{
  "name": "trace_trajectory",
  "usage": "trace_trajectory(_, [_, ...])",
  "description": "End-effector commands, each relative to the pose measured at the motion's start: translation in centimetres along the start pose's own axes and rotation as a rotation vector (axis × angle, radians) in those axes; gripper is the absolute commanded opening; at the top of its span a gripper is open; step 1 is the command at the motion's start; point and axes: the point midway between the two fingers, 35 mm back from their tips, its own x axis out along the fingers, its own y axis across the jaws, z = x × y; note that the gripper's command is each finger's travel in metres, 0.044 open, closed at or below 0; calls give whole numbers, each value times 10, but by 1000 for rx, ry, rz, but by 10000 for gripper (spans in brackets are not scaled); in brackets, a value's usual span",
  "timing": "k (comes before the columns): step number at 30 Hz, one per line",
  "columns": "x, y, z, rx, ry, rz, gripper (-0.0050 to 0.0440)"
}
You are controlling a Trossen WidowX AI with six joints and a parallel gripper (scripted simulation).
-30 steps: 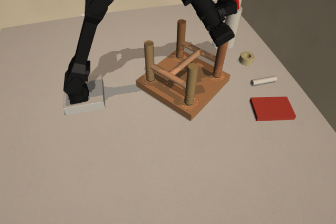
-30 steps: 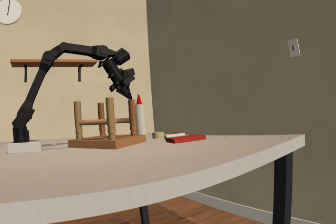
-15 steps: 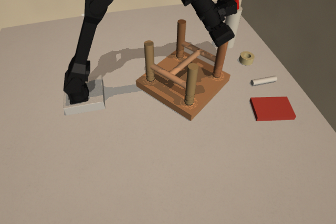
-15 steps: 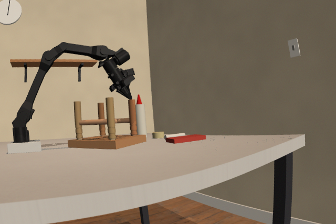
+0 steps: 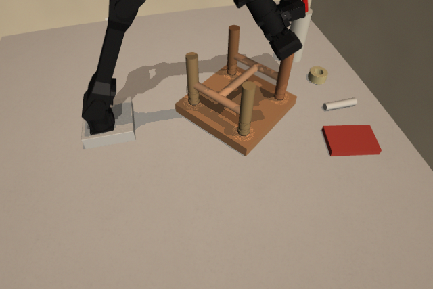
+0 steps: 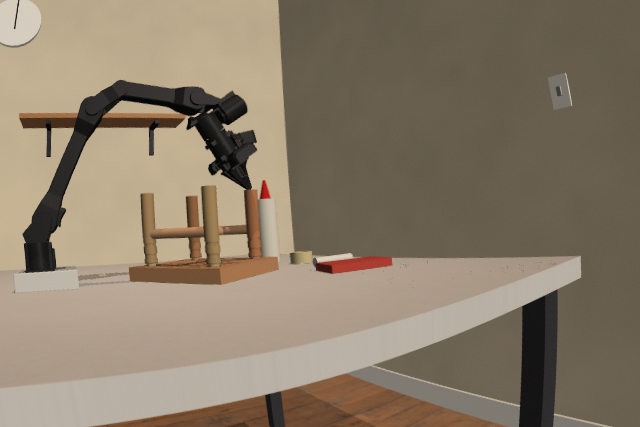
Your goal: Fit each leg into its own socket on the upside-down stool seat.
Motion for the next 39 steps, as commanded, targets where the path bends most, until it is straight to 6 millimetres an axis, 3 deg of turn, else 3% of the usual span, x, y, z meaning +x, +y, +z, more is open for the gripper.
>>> trace_trajectory(1, [18, 0, -14, 2, 51, 1, 0])
trace_trajectory(39, [22, 0, -17, 2, 51, 1, 0])
